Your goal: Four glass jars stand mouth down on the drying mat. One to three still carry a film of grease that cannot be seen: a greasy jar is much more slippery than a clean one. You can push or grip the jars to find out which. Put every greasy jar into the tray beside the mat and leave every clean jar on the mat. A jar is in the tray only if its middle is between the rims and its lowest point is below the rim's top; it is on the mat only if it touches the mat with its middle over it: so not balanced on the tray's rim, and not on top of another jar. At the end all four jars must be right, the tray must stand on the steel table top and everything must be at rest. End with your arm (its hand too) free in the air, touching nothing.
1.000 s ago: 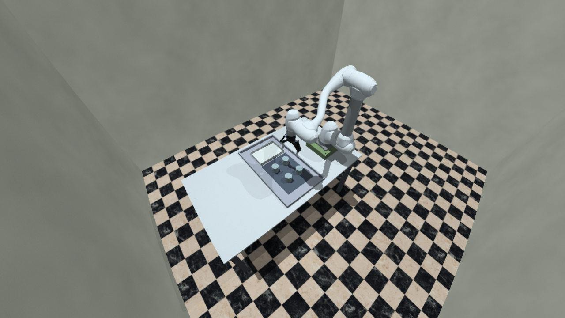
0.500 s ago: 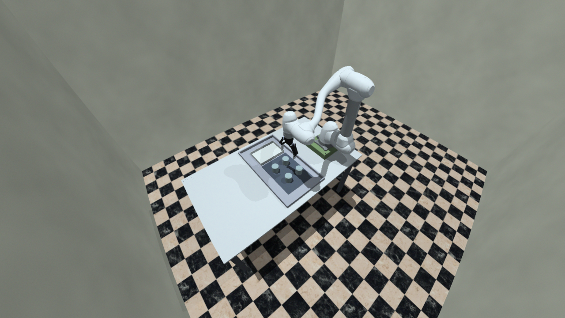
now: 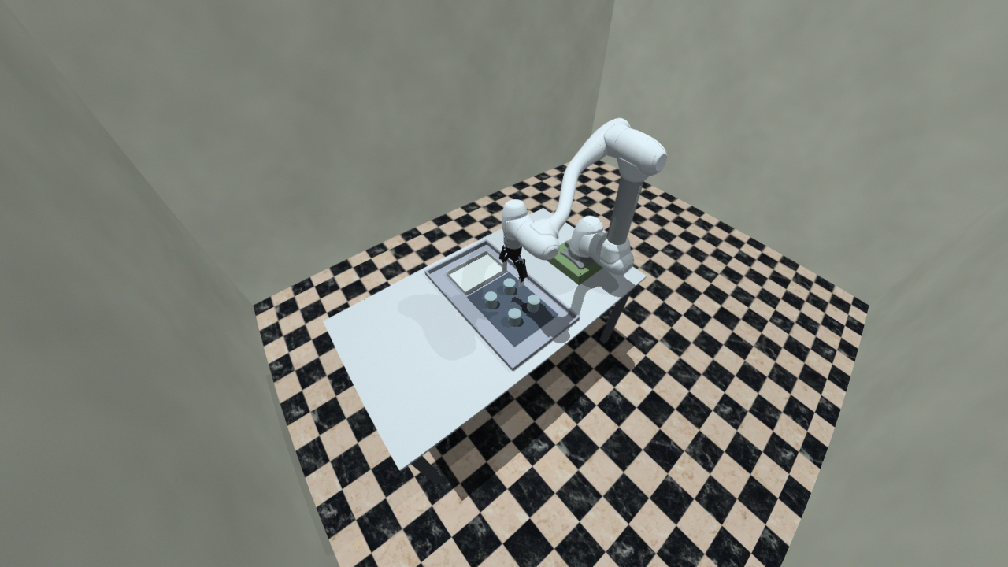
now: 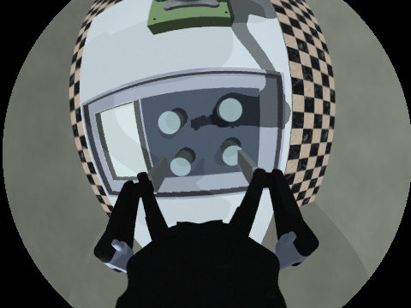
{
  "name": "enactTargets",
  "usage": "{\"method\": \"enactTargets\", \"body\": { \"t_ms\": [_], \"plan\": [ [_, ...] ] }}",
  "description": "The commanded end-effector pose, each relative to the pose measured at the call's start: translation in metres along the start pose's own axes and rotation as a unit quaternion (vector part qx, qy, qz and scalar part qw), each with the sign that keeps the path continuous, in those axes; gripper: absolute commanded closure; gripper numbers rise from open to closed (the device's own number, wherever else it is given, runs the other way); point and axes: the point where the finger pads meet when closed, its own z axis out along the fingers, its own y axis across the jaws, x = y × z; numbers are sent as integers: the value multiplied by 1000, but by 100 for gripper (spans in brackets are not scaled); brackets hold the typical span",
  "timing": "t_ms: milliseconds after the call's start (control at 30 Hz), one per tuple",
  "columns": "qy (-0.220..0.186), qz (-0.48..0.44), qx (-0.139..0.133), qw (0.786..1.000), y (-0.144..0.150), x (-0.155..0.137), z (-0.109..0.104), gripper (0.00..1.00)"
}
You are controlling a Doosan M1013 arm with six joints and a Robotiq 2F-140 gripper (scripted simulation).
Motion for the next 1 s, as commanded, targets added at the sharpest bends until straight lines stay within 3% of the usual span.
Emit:
{"method": "enactTargets", "body": {
  "t_ms": [0,700,867,967],
  "plan": [
    [0,0,0,1000,0,0,0,100],
    [0,0,0,1000,0,0,0,100],
    [0,0,0,1000,0,0,41,100],
    [0,0,0,1000,0,0,49,100]
  ]
}}
